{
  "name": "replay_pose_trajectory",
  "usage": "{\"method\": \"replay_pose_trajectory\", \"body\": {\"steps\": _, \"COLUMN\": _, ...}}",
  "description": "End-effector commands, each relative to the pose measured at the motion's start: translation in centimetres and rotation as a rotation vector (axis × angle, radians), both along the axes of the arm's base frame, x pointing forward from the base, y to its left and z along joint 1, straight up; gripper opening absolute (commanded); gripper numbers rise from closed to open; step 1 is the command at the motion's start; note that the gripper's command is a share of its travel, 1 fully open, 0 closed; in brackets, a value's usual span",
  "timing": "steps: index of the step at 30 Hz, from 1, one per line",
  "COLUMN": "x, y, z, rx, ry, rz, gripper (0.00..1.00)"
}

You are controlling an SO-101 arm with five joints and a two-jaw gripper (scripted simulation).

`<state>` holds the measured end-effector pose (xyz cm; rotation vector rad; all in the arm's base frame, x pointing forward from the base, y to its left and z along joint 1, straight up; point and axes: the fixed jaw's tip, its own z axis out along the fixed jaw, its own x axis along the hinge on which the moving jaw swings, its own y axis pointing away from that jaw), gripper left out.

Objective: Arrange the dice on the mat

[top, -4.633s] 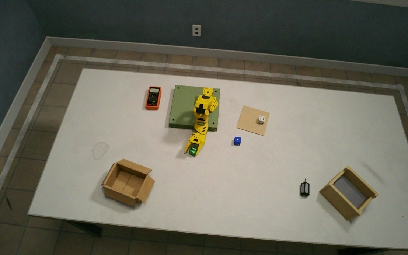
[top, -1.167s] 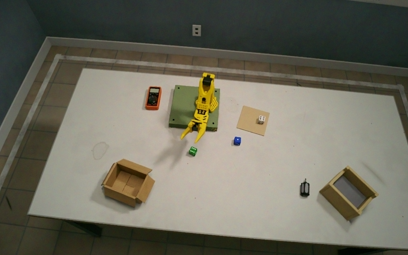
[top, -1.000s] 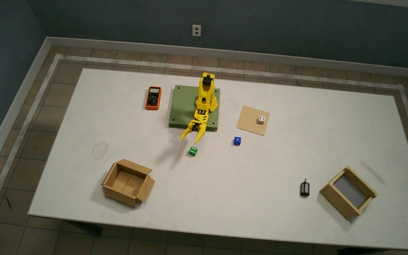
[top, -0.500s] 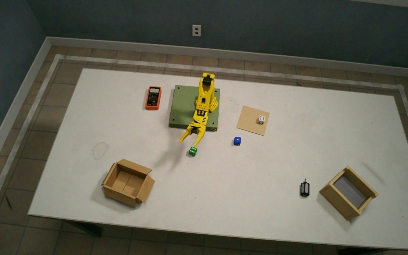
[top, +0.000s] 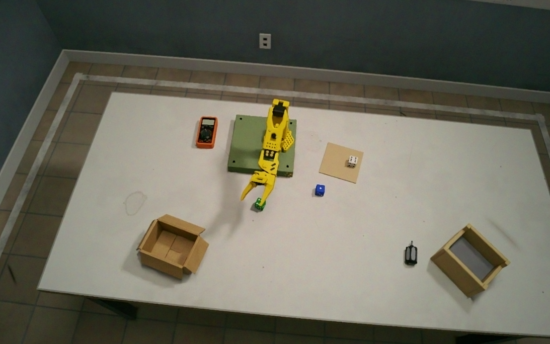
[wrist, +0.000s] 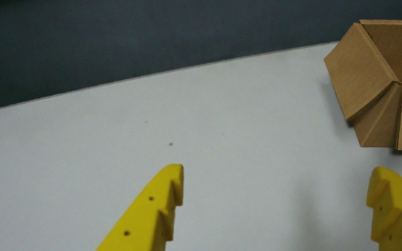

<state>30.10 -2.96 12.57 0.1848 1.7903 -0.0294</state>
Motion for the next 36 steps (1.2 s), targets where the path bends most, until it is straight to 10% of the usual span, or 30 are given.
{"method": "replay_pose_trajectory", "body": {"steps": 1, "x": 0.6, "y": 0.1, "z": -0.5, "rx": 0.037, "ry": 0.114, "rz": -0.002, "gripper": 0.35}}
{"method": "replay_pose_trajectory", "body": {"steps": 36, "x": -2.6, "y": 1.1, "z": 0.0, "rx": 0.209, "ry": 0.746, "rz": -0.061, "gripper": 0.35}}
